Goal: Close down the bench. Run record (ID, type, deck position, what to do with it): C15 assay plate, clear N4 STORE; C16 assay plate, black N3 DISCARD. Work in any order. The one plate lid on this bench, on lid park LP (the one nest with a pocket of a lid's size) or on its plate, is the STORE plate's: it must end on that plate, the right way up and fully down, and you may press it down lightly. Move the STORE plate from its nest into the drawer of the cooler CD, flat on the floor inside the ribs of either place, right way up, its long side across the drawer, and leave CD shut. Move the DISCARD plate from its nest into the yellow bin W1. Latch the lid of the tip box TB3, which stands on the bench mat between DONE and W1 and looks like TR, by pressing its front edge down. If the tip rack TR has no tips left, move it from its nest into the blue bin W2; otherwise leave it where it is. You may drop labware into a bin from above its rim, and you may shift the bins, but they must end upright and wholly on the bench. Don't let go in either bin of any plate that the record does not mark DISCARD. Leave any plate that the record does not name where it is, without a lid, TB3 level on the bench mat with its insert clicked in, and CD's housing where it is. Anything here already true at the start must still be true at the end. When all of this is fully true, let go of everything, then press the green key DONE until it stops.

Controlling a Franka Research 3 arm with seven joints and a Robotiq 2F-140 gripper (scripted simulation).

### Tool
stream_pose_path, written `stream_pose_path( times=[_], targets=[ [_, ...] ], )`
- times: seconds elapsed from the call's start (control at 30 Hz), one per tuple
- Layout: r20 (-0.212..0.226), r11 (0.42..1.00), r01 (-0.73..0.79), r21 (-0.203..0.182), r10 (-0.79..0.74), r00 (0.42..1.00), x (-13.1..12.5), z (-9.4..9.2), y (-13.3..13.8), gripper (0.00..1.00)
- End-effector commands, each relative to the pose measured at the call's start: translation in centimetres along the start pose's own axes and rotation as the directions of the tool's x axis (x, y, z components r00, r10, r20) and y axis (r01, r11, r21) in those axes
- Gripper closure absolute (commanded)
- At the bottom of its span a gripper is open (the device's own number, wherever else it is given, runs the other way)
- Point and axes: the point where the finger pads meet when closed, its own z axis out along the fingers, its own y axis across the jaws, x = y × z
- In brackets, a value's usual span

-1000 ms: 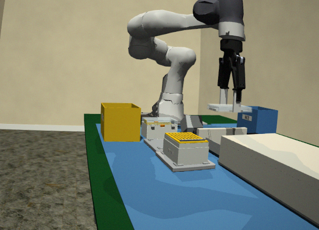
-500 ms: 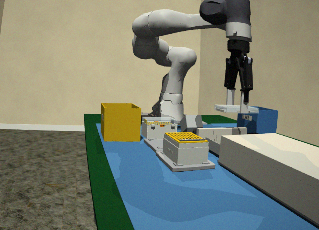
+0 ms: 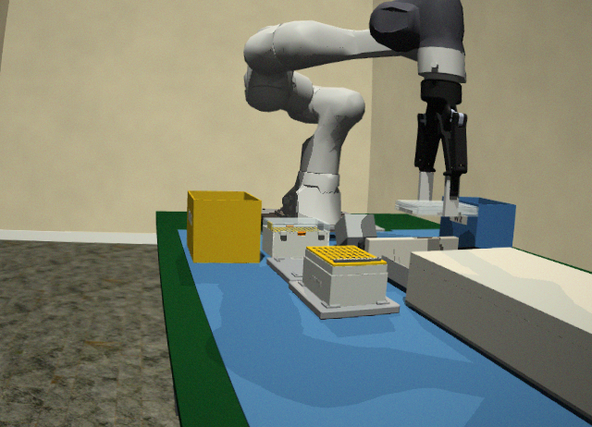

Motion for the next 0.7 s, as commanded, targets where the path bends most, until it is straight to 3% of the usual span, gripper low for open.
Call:
stream_pose_path(
  times=[0.0, 0.67],
  targets=[
    [0.0, 1.0, -0.006, -0.007, 0.006, 1.0, -0.1, 0.2, 0.2, 1.0],
    [0.0, 1.0, -0.006, -0.007, 0.006, 1.0, -0.1, 2.6, 0.2, 1.0]
  ],
)
